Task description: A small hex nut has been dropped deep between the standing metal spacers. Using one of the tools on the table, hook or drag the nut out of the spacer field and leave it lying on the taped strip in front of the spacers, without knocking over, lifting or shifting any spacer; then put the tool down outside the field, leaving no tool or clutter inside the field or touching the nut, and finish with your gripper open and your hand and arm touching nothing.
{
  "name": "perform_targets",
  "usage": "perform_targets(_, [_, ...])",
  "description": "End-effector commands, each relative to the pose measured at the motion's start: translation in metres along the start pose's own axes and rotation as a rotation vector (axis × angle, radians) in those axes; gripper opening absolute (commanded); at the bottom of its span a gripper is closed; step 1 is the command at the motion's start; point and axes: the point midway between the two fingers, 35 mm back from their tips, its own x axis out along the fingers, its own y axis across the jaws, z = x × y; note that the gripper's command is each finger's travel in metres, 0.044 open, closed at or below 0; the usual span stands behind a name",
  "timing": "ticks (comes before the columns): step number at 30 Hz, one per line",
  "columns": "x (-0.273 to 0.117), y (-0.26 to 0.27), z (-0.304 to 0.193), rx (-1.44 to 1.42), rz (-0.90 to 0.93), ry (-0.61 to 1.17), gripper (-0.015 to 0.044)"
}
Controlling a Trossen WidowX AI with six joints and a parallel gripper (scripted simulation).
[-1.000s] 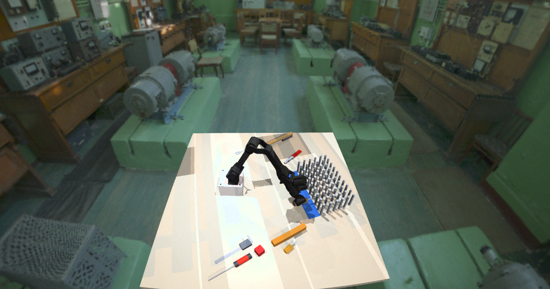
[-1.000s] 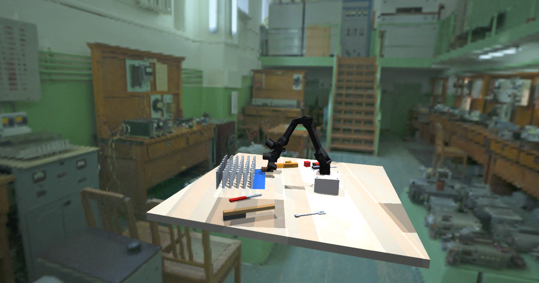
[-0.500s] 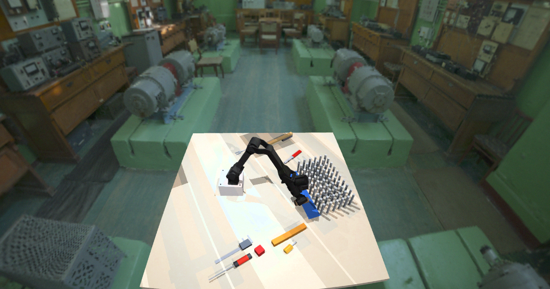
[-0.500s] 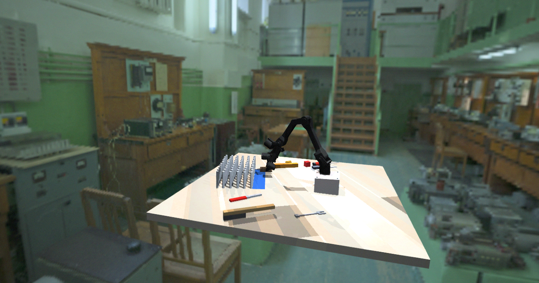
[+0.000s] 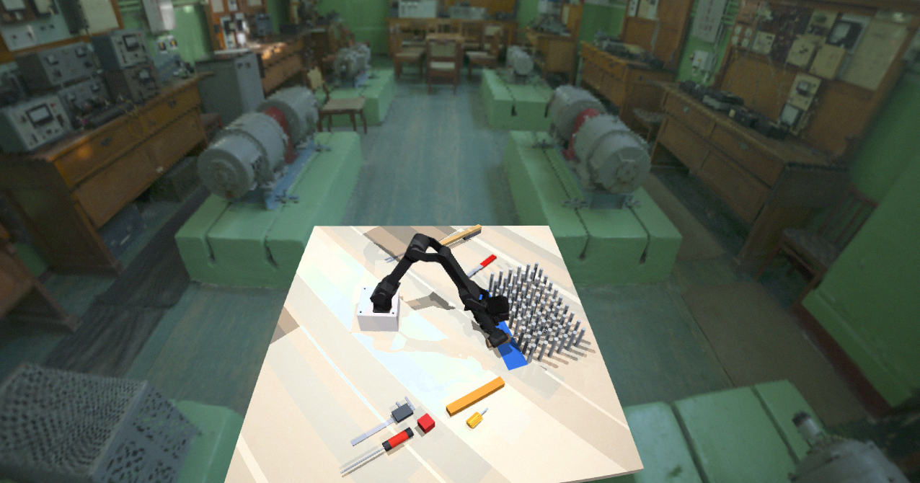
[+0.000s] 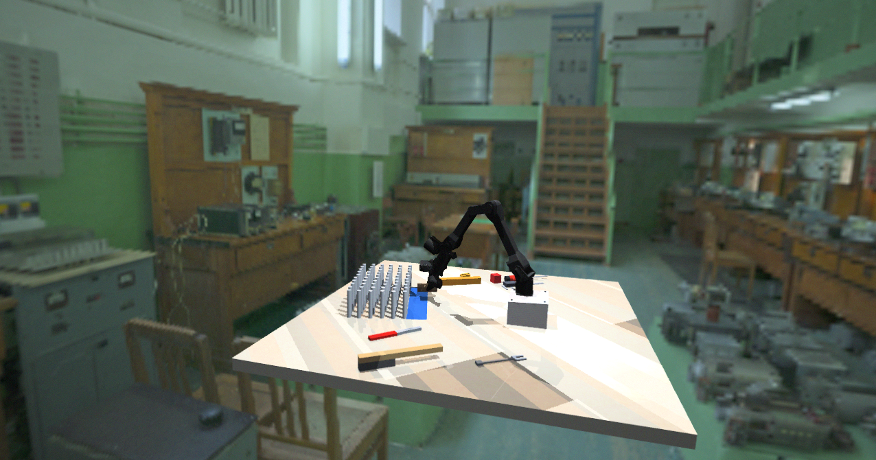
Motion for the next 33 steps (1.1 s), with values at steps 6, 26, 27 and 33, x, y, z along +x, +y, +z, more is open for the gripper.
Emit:
perform_targets(6, [0.007,0.001,-0.002,0.005,-0.005,-0.002,0.0000])
perform_targets(26, [0.015,0.004,-0.007,0.005,-0.005,-0.002,0.0000])
perform_targets(27, [0.015,0.004,-0.007,0.005,-0.005,-0.002,0.0000])
perform_targets(33, [0.013,0.004,-0.011,0.005,-0.005,-0.002,0.0000])
